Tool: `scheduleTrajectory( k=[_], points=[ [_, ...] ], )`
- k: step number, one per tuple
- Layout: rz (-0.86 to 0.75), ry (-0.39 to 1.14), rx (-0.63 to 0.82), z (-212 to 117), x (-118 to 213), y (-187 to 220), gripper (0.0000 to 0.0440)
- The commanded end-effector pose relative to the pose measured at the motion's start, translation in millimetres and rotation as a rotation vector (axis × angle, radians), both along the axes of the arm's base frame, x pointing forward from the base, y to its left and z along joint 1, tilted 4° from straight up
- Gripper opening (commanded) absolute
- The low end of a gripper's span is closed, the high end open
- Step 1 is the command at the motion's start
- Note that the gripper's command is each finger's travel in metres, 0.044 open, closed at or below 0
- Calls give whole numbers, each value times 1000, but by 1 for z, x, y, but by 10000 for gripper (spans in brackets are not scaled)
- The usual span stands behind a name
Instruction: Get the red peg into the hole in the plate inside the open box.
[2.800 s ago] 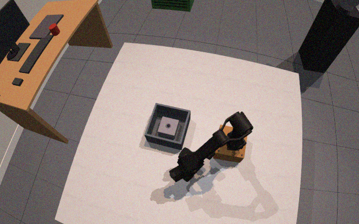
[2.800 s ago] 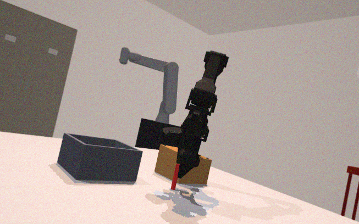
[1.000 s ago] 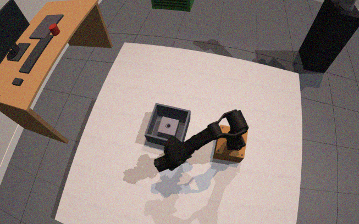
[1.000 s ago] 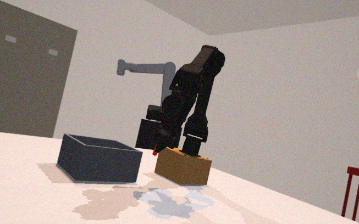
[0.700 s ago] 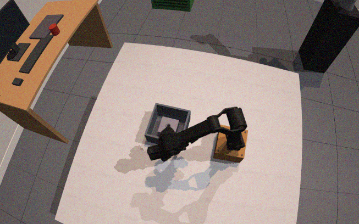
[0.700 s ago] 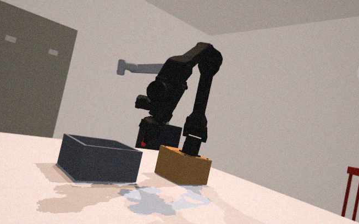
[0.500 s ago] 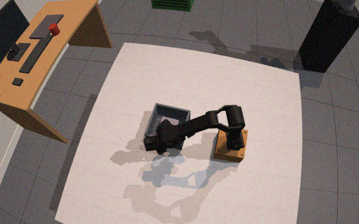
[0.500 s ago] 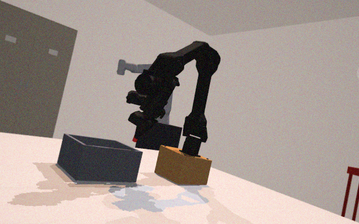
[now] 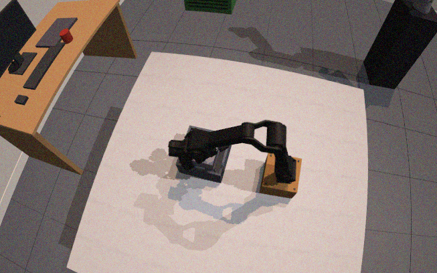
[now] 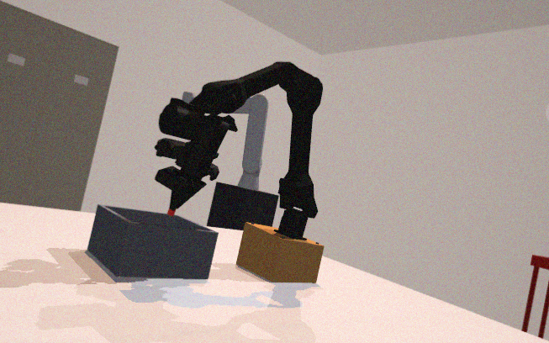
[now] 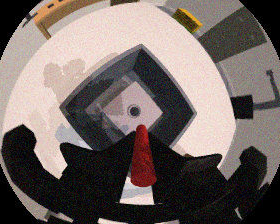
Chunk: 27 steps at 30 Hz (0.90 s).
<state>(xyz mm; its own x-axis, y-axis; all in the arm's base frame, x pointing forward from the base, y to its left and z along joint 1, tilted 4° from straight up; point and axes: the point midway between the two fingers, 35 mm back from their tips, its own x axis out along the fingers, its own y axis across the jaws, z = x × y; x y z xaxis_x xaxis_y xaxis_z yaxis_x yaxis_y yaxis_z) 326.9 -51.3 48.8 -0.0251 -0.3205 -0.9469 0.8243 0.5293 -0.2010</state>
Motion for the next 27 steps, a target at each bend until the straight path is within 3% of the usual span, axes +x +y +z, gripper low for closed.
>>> scheduleTrajectory(
  k=[1, 7, 12, 15, 27],
  points=[
    [12, 0, 20, -8, 7, -8, 0],
    [55, 13, 66, -30, 14, -19, 18],
    [77, 43, 109, -47, 13, -23, 132],
    [94, 44, 129, -52, 18, -29, 174],
    [116, -17, 213, -46, 64, -40, 395]
  ],
)
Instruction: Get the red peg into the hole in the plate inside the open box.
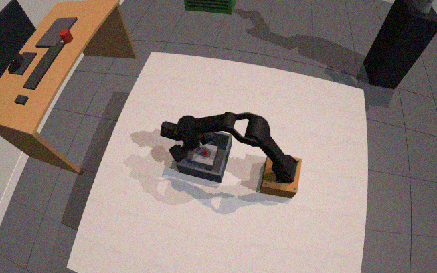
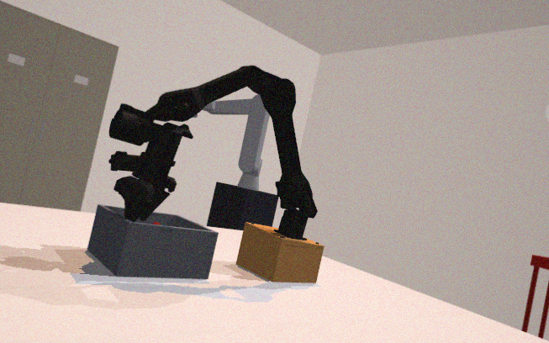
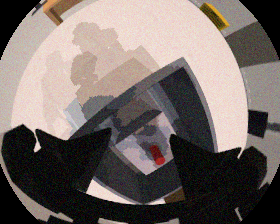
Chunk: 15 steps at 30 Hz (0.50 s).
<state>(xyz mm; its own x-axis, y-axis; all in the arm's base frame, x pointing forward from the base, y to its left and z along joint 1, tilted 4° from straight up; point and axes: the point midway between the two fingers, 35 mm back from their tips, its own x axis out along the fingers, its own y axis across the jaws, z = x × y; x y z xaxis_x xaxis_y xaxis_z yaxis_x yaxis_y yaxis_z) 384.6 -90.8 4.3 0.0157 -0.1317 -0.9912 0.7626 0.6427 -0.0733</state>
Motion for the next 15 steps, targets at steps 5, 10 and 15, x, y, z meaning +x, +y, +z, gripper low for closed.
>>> scheduleTrajectory(
  k=[5, 10, 15],
  points=[
    [20, -56, 61, 7, 33, 1, 440],
    [41, -124, 92, 18, 60, 3, 440],
    [44, -136, 97, 20, 64, 3, 440]
  ],
)
